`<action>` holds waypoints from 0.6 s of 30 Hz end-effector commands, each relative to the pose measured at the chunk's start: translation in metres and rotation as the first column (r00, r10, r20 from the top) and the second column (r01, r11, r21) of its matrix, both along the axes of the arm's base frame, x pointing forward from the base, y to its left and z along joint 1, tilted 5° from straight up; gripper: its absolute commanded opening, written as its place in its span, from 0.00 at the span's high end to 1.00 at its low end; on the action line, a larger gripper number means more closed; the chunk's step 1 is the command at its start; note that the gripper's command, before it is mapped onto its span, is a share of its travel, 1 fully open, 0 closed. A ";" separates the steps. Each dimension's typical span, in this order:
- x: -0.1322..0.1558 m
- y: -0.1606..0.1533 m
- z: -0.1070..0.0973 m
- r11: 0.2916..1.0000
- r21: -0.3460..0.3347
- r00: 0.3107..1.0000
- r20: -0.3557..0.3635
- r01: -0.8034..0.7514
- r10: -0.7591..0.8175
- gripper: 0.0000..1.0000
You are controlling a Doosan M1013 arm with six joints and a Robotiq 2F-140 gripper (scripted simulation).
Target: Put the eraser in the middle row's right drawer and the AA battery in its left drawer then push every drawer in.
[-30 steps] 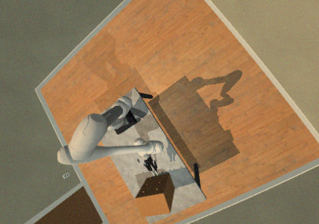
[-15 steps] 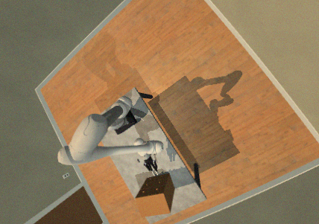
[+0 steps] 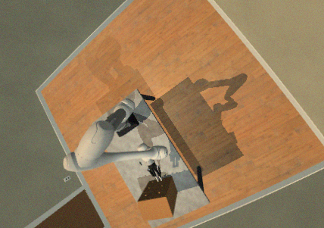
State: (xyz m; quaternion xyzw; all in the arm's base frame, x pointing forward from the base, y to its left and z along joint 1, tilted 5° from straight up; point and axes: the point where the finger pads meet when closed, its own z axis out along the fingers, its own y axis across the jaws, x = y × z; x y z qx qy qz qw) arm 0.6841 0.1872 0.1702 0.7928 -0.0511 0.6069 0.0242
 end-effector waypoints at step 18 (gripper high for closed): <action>0.031 -0.004 -0.007 1.000 0.002 1.000 -0.003 0.000 0.000 0.80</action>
